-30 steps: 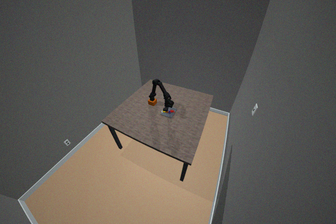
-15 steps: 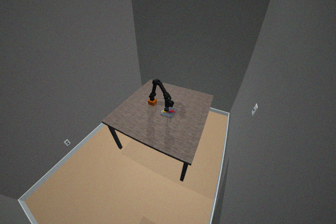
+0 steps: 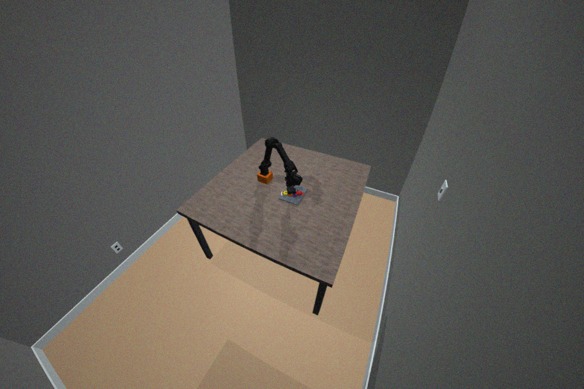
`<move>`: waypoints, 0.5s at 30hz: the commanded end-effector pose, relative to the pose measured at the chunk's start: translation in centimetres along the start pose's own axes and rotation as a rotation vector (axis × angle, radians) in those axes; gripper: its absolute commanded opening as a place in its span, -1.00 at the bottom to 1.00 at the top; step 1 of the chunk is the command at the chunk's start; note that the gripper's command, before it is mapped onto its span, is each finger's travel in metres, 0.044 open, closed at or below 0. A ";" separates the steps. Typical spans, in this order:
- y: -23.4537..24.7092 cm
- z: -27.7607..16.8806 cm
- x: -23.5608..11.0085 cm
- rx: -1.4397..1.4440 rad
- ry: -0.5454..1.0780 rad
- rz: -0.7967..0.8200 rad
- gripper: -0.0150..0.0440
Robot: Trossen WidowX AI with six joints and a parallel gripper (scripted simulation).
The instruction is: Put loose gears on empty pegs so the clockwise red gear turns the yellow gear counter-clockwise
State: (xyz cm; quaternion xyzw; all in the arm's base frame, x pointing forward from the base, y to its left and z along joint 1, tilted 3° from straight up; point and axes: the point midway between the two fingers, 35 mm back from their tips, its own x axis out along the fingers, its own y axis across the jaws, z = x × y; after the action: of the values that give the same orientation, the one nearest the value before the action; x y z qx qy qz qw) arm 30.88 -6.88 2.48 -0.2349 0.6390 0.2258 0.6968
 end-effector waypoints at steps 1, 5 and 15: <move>0.0 0.1 0.1 0.053 -0.003 0.000 -0.49; 0.1 0.1 0.2 0.155 -0.003 0.000 -0.49; 0.1 0.0 0.4 0.428 -0.003 0.000 -0.49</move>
State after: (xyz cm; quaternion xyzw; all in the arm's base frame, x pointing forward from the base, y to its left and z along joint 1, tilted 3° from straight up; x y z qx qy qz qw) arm 30.88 -6.79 2.23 -0.1167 0.6668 0.1170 0.7266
